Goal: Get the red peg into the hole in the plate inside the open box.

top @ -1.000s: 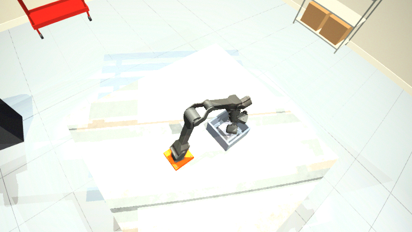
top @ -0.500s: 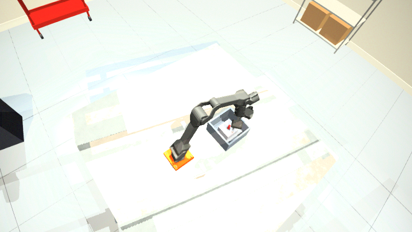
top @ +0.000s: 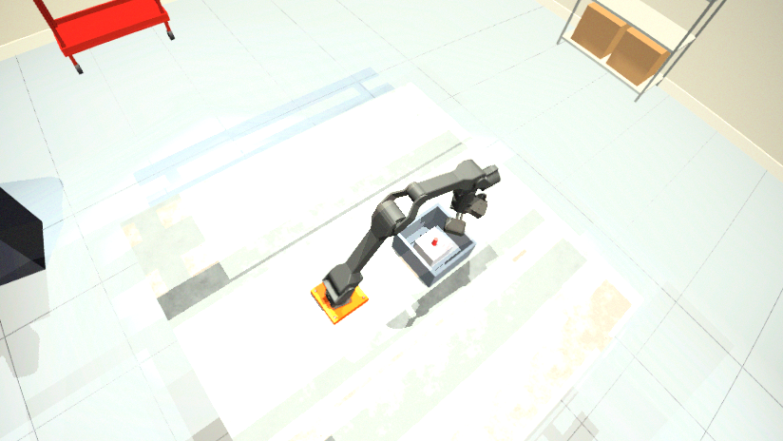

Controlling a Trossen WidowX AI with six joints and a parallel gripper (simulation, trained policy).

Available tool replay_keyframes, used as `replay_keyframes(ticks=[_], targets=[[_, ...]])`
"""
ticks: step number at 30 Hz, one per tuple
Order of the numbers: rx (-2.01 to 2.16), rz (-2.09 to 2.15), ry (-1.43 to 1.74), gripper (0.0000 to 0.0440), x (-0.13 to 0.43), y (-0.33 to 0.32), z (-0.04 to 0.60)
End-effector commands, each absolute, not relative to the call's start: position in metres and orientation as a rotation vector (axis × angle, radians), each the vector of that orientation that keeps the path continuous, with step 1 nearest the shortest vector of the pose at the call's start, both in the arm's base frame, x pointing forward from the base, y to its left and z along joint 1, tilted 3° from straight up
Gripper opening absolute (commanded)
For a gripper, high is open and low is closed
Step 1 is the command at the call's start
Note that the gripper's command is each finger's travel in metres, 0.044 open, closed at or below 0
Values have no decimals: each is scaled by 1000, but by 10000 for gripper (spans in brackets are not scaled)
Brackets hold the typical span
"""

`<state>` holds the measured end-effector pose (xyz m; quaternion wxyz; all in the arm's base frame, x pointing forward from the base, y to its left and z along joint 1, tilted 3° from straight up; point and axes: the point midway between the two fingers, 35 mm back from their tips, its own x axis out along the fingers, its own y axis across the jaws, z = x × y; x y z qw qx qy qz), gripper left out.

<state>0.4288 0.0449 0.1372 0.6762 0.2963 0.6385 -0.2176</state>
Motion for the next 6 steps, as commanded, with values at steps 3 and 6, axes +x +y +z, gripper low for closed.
replay_keyframes(ticks=[3,6], targets=[[686,-496,1445,440,434,50,146],[693,-502,1454,440,437,52,150]])
